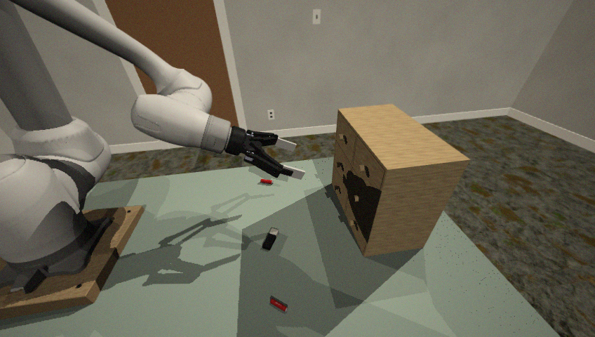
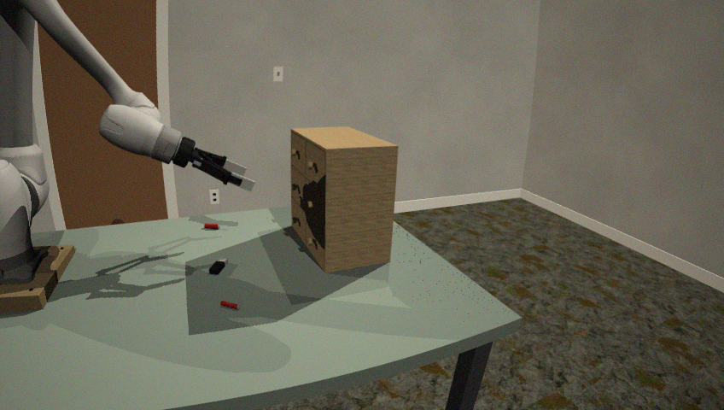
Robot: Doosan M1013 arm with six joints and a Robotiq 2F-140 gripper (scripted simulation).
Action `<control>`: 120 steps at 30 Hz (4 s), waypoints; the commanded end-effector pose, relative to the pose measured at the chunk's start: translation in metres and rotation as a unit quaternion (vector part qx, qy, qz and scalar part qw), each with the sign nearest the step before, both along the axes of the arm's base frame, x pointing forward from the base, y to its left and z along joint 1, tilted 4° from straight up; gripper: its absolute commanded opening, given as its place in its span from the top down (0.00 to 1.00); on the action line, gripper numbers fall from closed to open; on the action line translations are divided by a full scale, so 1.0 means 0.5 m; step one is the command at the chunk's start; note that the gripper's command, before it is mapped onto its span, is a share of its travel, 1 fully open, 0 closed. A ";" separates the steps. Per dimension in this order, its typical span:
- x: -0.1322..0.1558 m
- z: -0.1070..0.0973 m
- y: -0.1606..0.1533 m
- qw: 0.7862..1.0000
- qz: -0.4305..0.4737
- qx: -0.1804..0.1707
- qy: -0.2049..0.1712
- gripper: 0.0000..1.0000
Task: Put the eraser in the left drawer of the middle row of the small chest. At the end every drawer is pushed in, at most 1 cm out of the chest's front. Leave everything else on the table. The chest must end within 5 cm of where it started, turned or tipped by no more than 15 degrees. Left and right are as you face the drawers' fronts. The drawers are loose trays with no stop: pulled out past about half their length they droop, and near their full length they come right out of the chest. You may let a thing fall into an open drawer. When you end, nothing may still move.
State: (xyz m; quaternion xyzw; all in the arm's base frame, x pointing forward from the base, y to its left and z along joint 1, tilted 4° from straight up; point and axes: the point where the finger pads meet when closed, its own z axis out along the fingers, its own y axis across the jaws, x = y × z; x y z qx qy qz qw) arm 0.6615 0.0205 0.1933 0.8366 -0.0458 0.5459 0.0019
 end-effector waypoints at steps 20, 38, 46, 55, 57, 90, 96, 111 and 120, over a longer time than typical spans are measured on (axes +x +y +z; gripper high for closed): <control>0.022 -0.018 0.003 0.998 -0.007 -0.007 -0.060 0.00; 0.023 -0.019 0.003 0.998 -0.007 -0.007 -0.063 0.80; 0.023 -0.019 0.003 0.998 -0.007 -0.007 -0.063 0.80; 0.024 -0.019 0.003 0.998 -0.007 -0.007 -0.063 0.80; 0.026 -0.019 0.003 0.998 -0.007 -0.007 -0.063 0.80; 0.155 -0.051 -0.007 0.998 -0.007 -0.007 -0.063 0.80; 0.155 -0.051 -0.007 0.998 -0.007 -0.007 -0.063 0.80; 0.155 -0.051 -0.007 0.998 -0.007 -0.007 -0.063 0.80; 0.157 -0.051 -0.007 0.998 -0.007 -0.007 -0.063 0.80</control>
